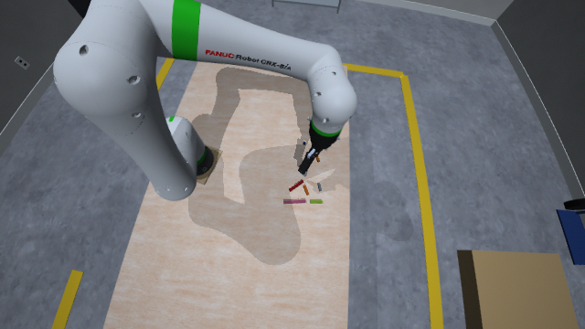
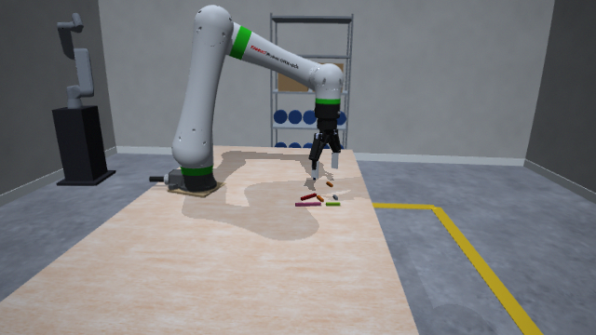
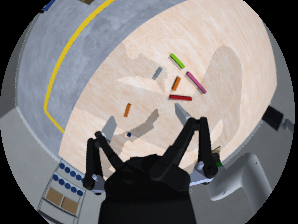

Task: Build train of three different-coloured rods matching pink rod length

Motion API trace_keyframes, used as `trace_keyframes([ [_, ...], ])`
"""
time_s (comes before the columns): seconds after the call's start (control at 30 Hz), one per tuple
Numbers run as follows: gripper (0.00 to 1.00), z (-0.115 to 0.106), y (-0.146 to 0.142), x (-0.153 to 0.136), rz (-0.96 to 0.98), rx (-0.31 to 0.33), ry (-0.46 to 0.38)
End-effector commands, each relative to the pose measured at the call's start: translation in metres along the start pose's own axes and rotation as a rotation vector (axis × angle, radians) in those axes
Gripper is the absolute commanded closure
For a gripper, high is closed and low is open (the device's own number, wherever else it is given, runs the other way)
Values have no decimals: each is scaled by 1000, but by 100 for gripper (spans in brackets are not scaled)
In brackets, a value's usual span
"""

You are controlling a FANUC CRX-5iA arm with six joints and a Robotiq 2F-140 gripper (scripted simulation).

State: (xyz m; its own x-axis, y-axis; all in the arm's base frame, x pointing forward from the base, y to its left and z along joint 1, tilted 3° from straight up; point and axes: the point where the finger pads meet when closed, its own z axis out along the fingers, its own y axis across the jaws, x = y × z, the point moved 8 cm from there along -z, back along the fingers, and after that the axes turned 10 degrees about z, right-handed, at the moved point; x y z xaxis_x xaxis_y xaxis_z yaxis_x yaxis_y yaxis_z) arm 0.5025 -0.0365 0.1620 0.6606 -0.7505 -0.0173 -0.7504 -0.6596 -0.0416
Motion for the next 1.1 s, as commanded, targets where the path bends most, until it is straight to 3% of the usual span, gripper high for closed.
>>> trace_keyframes([
  [0.0,0,0,2,6,-167,5,-6],
  [0.17,0,0,3,10,-279,5,-6],
  [1.07,0,0,17,46,-1293,8,-3],
])
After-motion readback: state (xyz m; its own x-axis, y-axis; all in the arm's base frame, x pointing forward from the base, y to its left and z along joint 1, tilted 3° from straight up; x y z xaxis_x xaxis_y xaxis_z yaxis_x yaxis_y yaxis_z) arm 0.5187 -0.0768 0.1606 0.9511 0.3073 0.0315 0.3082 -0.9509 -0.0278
